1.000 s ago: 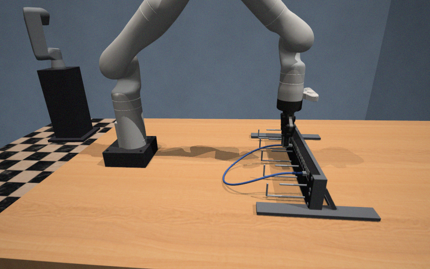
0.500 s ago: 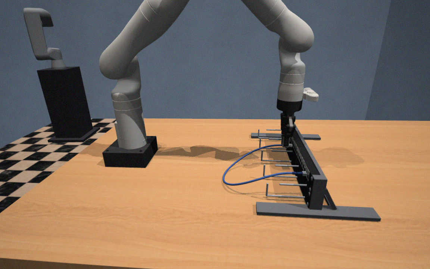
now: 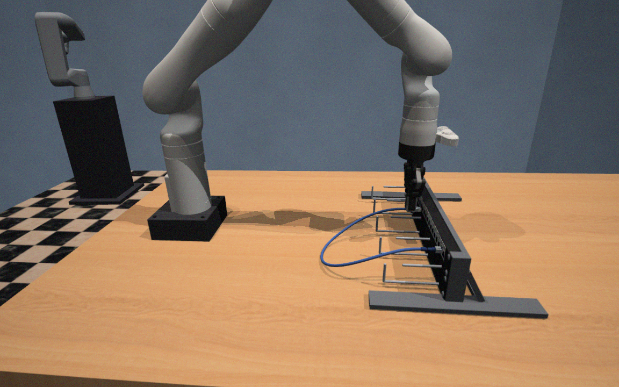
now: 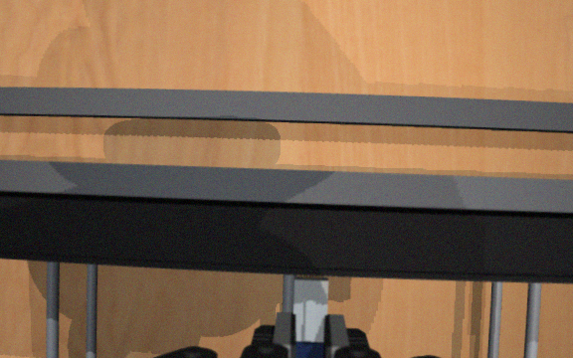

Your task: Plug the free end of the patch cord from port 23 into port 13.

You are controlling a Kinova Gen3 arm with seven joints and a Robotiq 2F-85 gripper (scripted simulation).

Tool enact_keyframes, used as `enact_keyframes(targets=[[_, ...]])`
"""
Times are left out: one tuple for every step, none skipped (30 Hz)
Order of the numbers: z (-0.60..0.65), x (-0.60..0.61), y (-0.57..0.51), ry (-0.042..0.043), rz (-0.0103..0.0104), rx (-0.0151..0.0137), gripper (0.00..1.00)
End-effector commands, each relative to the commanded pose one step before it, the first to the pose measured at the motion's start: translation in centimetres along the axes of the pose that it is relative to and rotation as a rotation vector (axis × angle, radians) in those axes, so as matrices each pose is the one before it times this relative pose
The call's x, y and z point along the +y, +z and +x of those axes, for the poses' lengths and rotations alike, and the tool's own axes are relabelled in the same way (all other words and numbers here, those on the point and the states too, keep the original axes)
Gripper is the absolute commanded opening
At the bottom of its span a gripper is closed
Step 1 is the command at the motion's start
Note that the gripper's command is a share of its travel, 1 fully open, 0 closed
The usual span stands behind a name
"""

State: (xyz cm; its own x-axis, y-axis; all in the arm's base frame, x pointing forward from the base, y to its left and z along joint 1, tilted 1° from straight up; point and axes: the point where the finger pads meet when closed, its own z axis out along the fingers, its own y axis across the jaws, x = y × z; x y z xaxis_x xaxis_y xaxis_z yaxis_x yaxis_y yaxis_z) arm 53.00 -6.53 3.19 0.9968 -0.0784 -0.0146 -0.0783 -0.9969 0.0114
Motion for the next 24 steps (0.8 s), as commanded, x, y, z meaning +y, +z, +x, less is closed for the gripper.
enact_keyframes(targets=[[0.041, -0.054, -0.066, 0.01356, 0.00738, -0.00097, 0.00], [0.000, 0.005, 0.000, 0.00067, 0.00014, 0.00003, 0.00], [0.001, 0.005, 0.000, 0.00065, 0.00012, 0.00004, 0.00], [0.000, 0.000, 0.000, 0.00000, 0.00000, 0.00000, 0.00], [0.000, 0.000, 0.000, 0.00000, 0.00000, 0.00000, 0.00], [0.001, 0.005, 0.000, 0.00058, 0.00008, 0.00005, 0.00], [0.001, 0.005, 0.000, 0.00057, 0.00007, 0.00005, 0.00], [0.001, 0.005, 0.000, 0.00056, 0.00006, 0.00006, 0.00], [0.001, 0.005, 0.000, 0.00054, 0.00005, 0.00006, 0.00], [0.002, 0.005, 0.000, 0.00053, 0.00004, 0.00006, 0.00], [0.002, 0.006, 0.000, 0.00052, 0.00002, 0.00007, 0.00], [0.002, 0.006, 0.000, 0.00050, 0.00001, 0.00007, 0.00], [0.002, 0.006, 0.000, 0.00049, 0.00000, 0.00007, 0.00], [0.002, 0.006, 0.000, 0.00048, -0.00001, 0.00008, 0.00], [0.002, 0.006, 0.000, 0.00047, -0.00002, 0.00008, 0.00], [0.002, 0.006, 0.000, 0.00046, -0.00002, 0.00008, 0.00], [0.002, 0.007, 0.000, 0.00046, -0.00003, 0.00008, 0.00], [0.002, 0.007, 0.000, 0.00045, -0.00004, 0.00009, 0.00], [0.002, 0.007, 0.000, 0.00044, -0.00004, 0.00009, 0.00], [0.002, 0.007, 0.000, 0.00042, -0.00005, 0.00009, 0.00], [0.000, 0.000, 0.000, 0.00000, 0.00000, 0.00000, 0.00], [0.000, 0.000, 0.000, 0.00000, 0.00000, 0.00000, 0.00], [0.003, 0.007, 0.000, 0.00037, -0.00006, 0.00009, 0.00], [0.003, 0.007, 0.000, 0.00036, -0.00006, 0.00009, 0.00]])
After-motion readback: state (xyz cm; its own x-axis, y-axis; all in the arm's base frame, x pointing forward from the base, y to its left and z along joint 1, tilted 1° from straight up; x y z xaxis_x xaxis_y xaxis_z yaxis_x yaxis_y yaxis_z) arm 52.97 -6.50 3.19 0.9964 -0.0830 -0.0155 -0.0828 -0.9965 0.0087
